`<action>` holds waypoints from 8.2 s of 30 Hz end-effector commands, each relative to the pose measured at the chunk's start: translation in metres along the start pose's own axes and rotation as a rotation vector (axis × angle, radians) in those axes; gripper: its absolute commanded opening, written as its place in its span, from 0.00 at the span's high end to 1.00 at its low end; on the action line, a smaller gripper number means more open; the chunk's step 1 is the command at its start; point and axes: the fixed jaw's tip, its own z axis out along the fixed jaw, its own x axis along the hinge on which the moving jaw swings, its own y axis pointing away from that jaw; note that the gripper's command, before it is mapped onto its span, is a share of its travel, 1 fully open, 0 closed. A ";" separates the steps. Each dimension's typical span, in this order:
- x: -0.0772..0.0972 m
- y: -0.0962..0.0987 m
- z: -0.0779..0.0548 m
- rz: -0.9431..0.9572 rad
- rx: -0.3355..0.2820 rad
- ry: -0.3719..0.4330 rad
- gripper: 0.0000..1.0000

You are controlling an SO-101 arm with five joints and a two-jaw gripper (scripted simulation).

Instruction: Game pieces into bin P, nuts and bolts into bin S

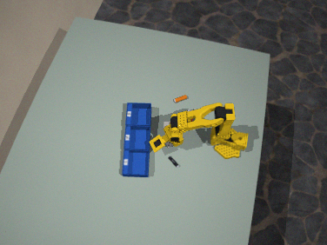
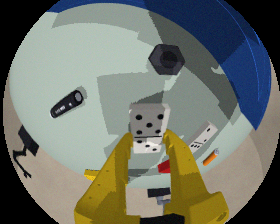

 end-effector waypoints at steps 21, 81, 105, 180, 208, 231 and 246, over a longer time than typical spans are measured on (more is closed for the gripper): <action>-0.002 -0.002 -0.004 -0.002 0.006 -0.015 1.00; -0.028 -0.017 -0.060 0.114 0.027 -0.067 1.00; -0.049 -0.027 -0.070 0.205 0.042 -0.117 1.00; -0.108 -0.053 -0.074 0.454 0.061 -0.273 1.00; -0.112 -0.050 -0.083 0.458 0.063 -0.308 1.00; -0.113 -0.051 -0.077 0.458 0.063 -0.308 1.00; -0.113 -0.051 -0.064 0.458 0.063 -0.308 1.00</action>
